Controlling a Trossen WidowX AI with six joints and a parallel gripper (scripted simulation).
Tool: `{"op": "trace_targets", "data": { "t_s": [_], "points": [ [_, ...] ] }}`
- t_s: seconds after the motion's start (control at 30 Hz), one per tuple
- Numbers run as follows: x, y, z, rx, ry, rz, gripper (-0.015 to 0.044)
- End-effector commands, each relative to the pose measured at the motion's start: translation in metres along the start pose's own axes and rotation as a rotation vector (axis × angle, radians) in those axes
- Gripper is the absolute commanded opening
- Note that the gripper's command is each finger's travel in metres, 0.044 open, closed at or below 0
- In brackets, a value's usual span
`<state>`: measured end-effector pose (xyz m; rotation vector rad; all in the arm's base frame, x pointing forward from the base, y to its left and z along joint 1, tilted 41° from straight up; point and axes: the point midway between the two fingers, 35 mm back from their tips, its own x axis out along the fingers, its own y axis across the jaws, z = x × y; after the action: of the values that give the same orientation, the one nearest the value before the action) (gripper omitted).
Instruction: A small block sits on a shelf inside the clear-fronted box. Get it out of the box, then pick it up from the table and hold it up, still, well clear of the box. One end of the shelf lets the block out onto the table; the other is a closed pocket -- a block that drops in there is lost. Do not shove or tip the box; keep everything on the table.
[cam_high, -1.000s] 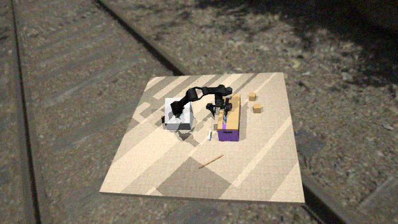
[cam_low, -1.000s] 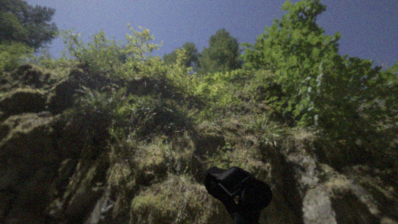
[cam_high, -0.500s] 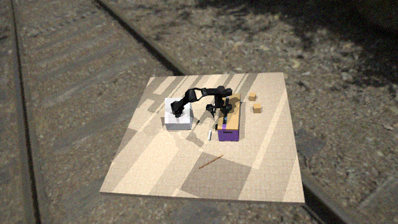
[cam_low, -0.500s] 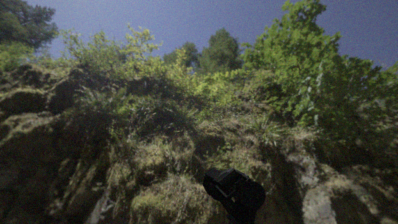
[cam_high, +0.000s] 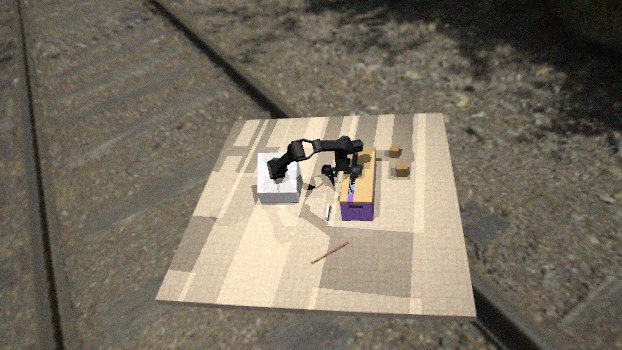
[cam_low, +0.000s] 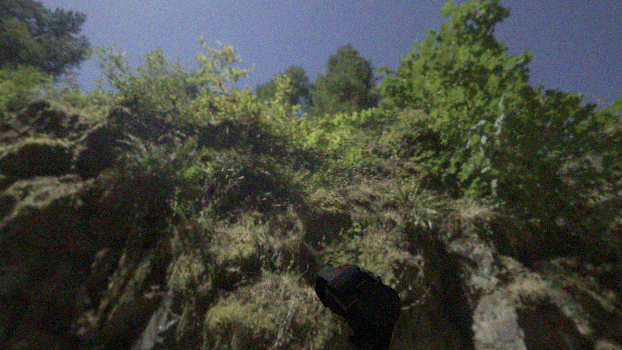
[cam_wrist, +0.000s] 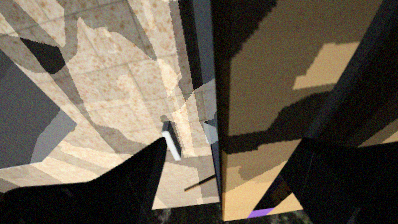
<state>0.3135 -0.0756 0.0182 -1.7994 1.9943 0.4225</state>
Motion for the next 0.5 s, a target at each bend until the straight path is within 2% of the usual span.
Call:
{"op": "trace_targets", "data": {
  "t_s": [0.0, 0.47],
  "points": [
    [0.0007, 0.0002, 0.0002, -0.001, 0.002, 0.002, 0.04],
    [-0.0002, 0.0002, 0.0026, -0.001, 0.002, 0.002, 0.04]
  ]
}}
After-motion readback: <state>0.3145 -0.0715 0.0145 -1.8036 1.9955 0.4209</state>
